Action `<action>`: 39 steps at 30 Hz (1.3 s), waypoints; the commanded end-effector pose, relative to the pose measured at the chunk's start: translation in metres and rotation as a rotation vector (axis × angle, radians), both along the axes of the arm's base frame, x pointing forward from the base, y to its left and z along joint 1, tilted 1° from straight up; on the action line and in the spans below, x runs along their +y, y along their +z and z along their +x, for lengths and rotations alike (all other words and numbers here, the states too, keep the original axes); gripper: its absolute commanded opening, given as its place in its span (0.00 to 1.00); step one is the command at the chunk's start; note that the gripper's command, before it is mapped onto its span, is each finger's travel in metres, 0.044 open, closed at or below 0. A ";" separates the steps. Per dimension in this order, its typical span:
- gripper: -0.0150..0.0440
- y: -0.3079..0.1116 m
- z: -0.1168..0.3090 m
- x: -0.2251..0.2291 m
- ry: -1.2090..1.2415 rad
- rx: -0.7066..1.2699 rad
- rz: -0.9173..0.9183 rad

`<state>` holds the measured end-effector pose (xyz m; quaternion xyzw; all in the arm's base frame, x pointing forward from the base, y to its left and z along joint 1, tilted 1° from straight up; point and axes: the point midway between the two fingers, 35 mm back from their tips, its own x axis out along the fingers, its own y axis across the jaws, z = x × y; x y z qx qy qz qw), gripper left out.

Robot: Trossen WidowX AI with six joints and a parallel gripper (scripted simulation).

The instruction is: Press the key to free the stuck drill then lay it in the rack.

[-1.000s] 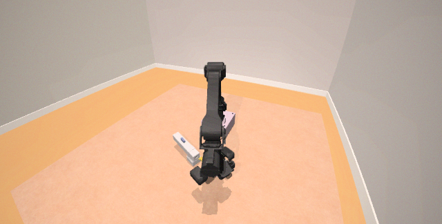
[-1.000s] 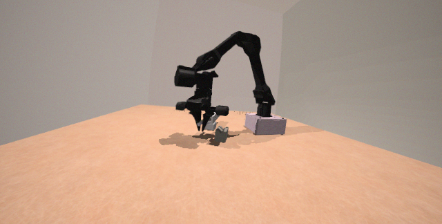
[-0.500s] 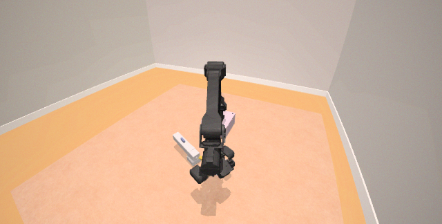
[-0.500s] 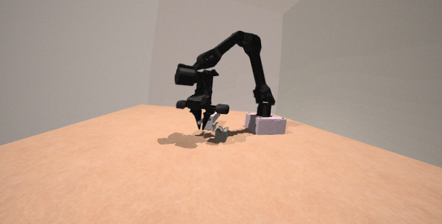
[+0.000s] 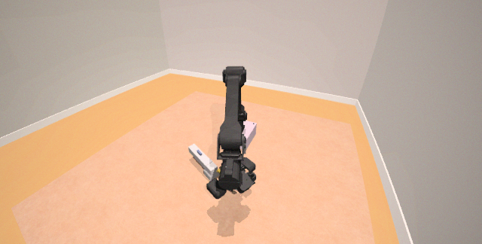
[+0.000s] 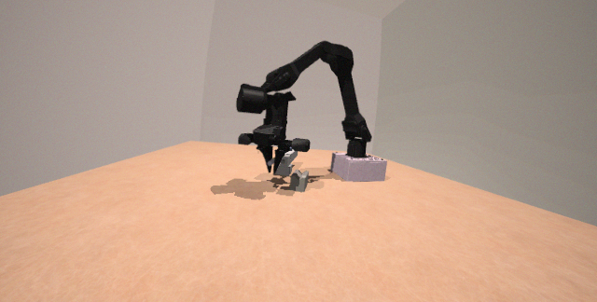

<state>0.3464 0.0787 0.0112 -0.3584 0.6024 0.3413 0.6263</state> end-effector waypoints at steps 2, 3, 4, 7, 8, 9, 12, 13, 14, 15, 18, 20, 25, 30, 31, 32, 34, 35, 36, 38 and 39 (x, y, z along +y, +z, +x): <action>0.25 0.004 0.000 0.000 0.002 -0.003 0.002; 0.25 0.004 0.000 0.000 0.002 -0.003 0.002; 0.25 0.004 0.000 0.000 0.002 -0.003 0.002; 0.25 0.005 0.000 0.000 0.002 -0.003 0.002; 0.25 0.006 0.000 0.000 0.002 -0.003 0.002; 0.25 0.006 0.000 0.000 0.002 -0.003 0.002; 0.25 0.007 0.000 0.000 0.002 -0.003 0.002; 0.25 0.007 0.000 0.000 0.002 -0.003 0.002; 0.25 0.008 0.000 0.000 0.002 -0.003 0.002; 0.25 0.008 0.000 0.000 0.002 -0.003 0.002; 0.25 0.009 0.000 0.000 0.002 -0.003 0.002; 0.25 0.010 0.000 0.000 0.002 -0.003 0.002; 0.25 0.012 0.000 0.000 0.002 -0.003 0.002; 0.25 0.013 0.000 0.000 0.002 -0.003 0.002; 0.25 0.014 0.000 0.000 0.002 -0.003 0.002; 0.25 0.014 0.000 0.000 0.002 -0.003 0.002; 0.25 0.015 0.000 0.000 0.002 -0.003 0.002; 0.25 0.015 0.000 0.001 0.002 -0.003 0.002; 0.25 0.015 0.000 0.001 0.002 -0.003 0.002; 0.25 0.016 0.001 0.001 0.002 -0.003 0.002; 0.25 0.016 0.000 0.001 0.002 -0.003 0.002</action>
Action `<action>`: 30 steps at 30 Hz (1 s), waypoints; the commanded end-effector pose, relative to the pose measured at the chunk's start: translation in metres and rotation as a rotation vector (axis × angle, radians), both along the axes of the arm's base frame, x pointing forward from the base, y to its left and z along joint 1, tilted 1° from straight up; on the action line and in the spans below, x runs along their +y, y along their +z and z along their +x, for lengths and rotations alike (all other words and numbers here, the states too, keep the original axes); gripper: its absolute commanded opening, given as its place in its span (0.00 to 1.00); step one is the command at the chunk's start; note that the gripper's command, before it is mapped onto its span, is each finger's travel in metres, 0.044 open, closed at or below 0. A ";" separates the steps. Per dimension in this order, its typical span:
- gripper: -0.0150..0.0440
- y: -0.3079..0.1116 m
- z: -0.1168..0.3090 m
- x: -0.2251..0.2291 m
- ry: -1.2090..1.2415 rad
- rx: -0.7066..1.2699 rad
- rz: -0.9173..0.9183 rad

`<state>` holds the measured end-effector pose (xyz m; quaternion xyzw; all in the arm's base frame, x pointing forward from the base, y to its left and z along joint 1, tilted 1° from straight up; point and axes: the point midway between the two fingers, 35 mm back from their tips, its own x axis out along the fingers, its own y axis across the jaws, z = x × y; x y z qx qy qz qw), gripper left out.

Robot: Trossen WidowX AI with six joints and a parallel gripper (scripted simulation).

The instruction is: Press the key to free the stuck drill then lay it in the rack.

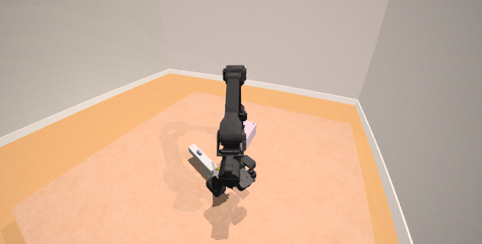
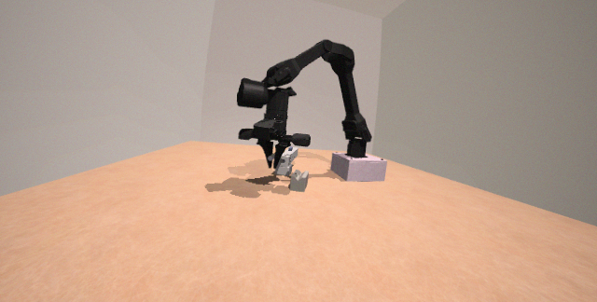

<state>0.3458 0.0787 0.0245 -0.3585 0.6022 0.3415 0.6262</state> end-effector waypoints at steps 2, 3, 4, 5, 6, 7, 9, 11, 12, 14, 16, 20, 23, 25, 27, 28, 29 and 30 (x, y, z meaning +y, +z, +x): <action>0.25 0.002 -0.002 0.003 0.002 -0.002 0.003; 0.25 0.001 -0.004 0.005 0.002 -0.002 0.003; 0.25 0.001 -0.006 0.006 0.002 -0.002 0.003; 0.25 0.001 -0.008 0.008 0.002 -0.002 0.003; 0.25 0.001 -0.009 0.009 0.002 -0.002 0.003; 0.25 0.000 -0.010 0.010 0.002 -0.002 0.003; 0.25 0.000 -0.014 0.013 0.002 -0.001 0.003; 0.25 -0.001 -0.017 0.015 0.002 -0.001 0.004; 0.25 -0.001 -0.018 0.017 0.002 -0.001 0.004; 0.25 -0.002 -0.021 0.019 0.002 -0.001 0.004; 0.25 -0.002 -0.024 0.022 0.002 -0.001 0.004; 0.25 -0.003 -0.030 0.027 0.002 0.000 0.005; 0.25 -0.003 -0.034 0.031 0.002 0.000 0.005; 0.25 -0.003 -0.037 0.033 0.002 0.001 0.005; 0.25 -0.003 -0.040 0.036 0.002 0.001 0.006; 0.25 -0.003 -0.041 0.037 0.002 0.001 0.006; 0.25 -0.003 -0.042 0.038 0.002 0.001 0.006; 0.25 -0.003 -0.044 0.040 0.002 0.001 0.006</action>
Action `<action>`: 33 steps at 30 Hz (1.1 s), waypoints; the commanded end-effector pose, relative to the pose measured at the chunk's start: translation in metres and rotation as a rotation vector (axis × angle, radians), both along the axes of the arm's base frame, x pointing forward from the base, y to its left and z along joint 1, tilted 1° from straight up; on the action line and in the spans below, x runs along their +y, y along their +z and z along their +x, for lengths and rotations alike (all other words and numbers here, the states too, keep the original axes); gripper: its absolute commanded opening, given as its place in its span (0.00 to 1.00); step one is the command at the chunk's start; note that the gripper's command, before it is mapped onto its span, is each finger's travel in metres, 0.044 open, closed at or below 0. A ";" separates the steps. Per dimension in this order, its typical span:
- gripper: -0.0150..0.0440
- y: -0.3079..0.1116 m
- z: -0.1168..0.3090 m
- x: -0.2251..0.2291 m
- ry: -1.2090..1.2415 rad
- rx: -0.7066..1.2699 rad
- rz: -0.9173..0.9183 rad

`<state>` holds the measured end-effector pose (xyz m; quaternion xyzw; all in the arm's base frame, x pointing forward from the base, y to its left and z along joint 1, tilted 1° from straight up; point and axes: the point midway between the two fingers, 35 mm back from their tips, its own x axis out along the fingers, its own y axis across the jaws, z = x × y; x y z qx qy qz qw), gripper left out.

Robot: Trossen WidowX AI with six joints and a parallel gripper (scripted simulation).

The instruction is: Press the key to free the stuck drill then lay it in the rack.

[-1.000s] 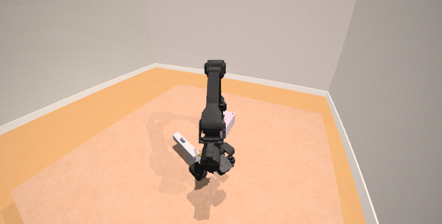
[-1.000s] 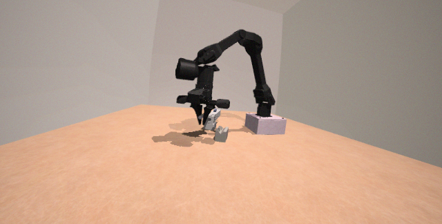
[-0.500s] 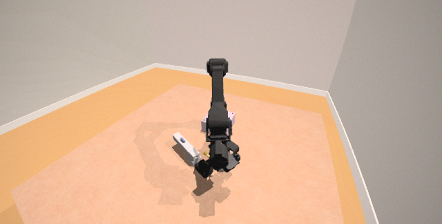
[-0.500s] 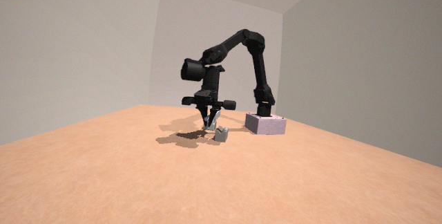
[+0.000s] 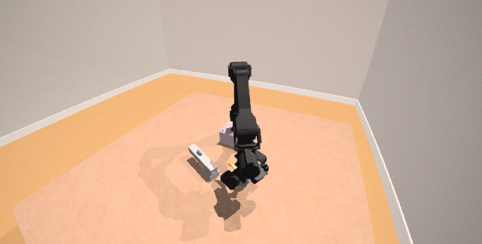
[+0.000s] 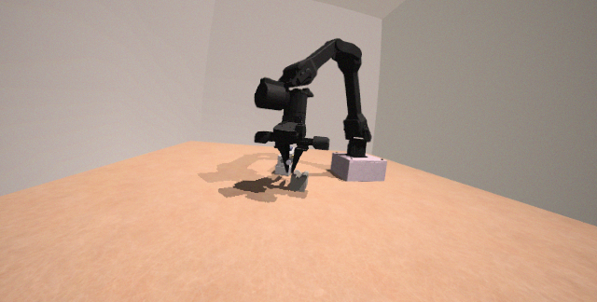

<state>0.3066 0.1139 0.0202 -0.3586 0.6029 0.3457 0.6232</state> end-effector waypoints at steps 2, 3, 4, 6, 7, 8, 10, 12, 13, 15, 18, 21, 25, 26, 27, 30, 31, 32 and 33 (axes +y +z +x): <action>0.25 0.002 -0.007 0.007 -0.005 -0.006 0.004; 0.25 0.002 -0.009 0.009 -0.005 -0.006 0.004; 0.25 0.003 -0.010 0.010 -0.005 -0.006 0.004; 0.25 0.003 -0.012 0.013 -0.005 -0.006 0.004; 0.25 0.004 -0.014 0.014 -0.005 -0.006 0.004; 0.25 0.004 -0.015 0.015 -0.005 -0.005 0.005; 0.25 0.005 -0.017 0.018 -0.005 -0.005 0.005; 0.25 0.005 -0.018 0.018 -0.005 -0.005 0.005; 0.25 0.003 -0.017 0.018 -0.005 -0.005 0.005; 0.25 -0.003 -0.016 0.018 -0.005 -0.005 0.005; 0.25 -0.009 -0.015 0.017 -0.005 -0.005 0.005; 0.25 -0.015 -0.015 0.017 -0.005 -0.005 0.005; 0.25 -0.020 -0.016 0.017 -0.005 -0.005 0.005; 0.25 -0.021 -0.016 0.017 -0.005 -0.005 0.005; 0.25 -0.021 -0.016 0.017 -0.005 -0.005 0.005; 0.25 -0.023 -0.016 0.017 -0.005 -0.005 0.005; 0.25 -0.024 -0.016 0.017 -0.005 -0.005 0.005; 0.25 -0.026 -0.016 0.017 -0.005 -0.005 0.005; 0.25 -0.027 -0.015 0.017 -0.005 -0.005 0.005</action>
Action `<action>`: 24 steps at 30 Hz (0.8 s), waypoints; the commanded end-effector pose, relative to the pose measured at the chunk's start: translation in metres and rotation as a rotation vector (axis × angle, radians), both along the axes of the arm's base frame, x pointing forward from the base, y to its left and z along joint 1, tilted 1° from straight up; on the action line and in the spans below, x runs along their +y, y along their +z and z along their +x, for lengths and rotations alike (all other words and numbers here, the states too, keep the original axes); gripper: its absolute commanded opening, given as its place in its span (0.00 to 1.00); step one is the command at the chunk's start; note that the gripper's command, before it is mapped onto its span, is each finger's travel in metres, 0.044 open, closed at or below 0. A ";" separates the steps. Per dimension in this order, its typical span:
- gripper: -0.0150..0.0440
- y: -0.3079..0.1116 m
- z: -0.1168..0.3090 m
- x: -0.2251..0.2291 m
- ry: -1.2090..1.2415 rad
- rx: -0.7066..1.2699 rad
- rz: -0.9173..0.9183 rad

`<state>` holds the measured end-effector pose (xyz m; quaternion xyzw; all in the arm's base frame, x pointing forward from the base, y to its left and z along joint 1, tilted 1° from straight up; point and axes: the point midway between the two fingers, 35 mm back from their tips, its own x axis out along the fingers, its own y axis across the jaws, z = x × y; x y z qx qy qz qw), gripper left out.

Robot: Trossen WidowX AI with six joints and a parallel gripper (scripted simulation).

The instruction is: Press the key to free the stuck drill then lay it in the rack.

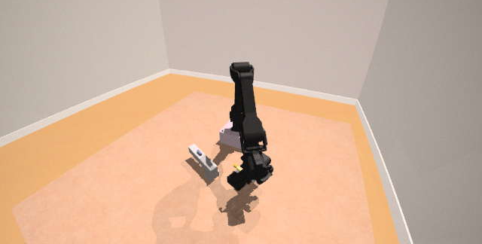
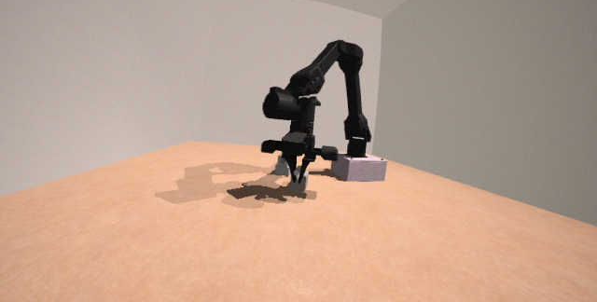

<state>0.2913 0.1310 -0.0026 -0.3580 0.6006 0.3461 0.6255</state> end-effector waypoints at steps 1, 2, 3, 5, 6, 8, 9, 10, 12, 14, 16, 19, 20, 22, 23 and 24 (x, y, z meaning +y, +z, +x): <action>0.25 -0.005 0.000 0.000 -0.005 0.000 0.000; 0.25 -0.006 0.000 0.000 -0.005 0.000 0.000; 0.25 -0.007 0.000 0.000 -0.005 0.000 0.000; 0.25 -0.010 0.000 0.000 -0.005 0.000 0.000; 0.25 -0.011 0.000 0.000 -0.005 0.000 0.000; 0.25 -0.013 0.000 0.000 -0.005 0.000 0.000; 0.25 -0.014 0.000 0.000 -0.005 0.000 0.000; 0.25 -0.015 0.000 0.000 -0.005 0.000 0.000; 0.25 -0.018 0.001 0.000 -0.005 0.000 0.000; 0.25 -0.020 0.001 0.000 -0.005 0.000 0.000; 0.25 -0.023 0.001 0.001 -0.005 0.000 0.000; 0.25 -0.025 0.001 0.001 -0.005 0.000 0.000; 0.25 -0.026 0.001 0.001 -0.005 0.000 0.000; 0.25 -0.028 0.001 0.000 -0.005 0.000 0.000; 0.30 -0.021 0.002 0.003 0.001 -0.003 0.008; 0.34 -0.021 0.002 0.003 0.001 -0.003 0.008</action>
